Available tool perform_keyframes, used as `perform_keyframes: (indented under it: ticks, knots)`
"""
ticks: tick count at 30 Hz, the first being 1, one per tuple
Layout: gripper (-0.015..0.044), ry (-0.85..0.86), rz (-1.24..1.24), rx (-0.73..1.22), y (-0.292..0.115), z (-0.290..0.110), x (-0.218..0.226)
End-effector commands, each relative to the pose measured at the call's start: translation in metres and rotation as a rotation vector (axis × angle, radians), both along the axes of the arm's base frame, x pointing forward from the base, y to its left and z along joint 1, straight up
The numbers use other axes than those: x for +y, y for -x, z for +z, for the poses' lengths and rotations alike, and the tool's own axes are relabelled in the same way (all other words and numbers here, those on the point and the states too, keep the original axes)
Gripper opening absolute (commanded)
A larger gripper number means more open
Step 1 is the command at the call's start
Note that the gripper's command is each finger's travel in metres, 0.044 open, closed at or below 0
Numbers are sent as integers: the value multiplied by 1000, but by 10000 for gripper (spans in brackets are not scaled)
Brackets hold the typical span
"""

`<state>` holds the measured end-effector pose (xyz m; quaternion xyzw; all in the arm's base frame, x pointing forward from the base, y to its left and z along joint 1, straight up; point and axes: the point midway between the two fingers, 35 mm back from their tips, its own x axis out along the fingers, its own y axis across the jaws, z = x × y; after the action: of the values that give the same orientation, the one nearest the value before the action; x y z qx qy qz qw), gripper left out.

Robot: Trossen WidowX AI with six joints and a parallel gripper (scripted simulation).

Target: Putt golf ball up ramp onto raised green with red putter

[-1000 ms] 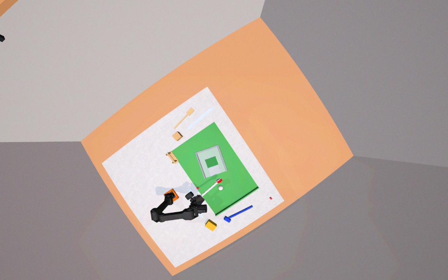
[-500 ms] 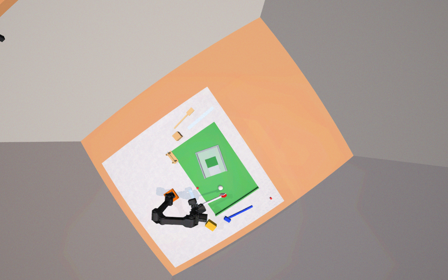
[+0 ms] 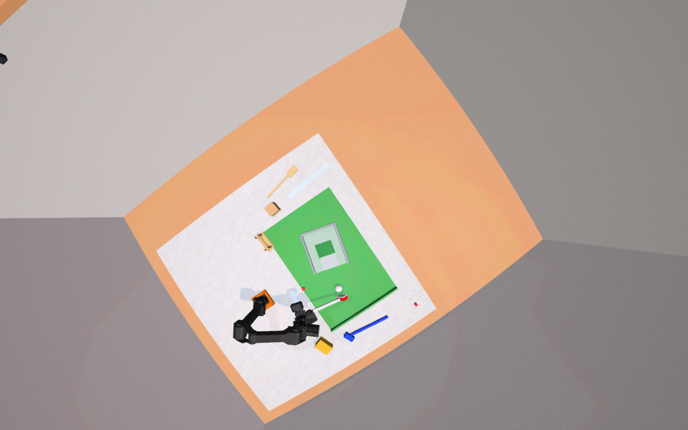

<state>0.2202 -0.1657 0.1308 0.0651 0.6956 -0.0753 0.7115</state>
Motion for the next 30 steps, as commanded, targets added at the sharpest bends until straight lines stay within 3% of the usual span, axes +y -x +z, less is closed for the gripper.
perform_keyframes:
  ticks: [1, 17, 30]
  knots:
    - [0, 4, -5, -4, -1, -4, -1]
    - [0, 4, -5, -4, -1, -30, -1]
    - [0, 3, -1, -3, 0, -27, -6]
